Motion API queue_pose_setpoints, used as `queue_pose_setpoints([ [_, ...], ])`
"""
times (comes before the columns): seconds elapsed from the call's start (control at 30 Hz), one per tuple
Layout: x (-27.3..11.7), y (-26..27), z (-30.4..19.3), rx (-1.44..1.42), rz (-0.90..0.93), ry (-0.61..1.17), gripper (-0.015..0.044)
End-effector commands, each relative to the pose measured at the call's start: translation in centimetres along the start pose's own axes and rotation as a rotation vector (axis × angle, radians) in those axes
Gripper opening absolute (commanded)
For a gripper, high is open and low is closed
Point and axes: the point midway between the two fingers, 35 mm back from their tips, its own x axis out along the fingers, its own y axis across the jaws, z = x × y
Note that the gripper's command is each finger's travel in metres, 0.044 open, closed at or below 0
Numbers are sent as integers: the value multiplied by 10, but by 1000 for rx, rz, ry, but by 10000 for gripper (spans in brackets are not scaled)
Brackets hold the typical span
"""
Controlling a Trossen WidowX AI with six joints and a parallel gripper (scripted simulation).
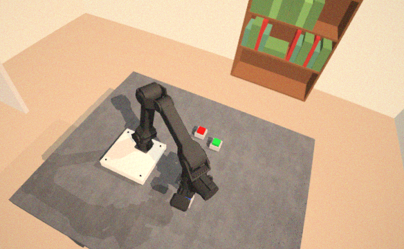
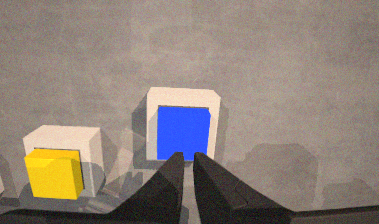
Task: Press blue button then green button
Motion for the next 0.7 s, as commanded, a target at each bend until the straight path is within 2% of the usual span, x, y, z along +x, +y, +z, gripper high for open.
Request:
queue_pose_setpoints([
  [0.0, 2, 1, 0, 4, 6, 1, 20],
  [0.67, 29, 1, 0, 4, 6, 1, 20],
])
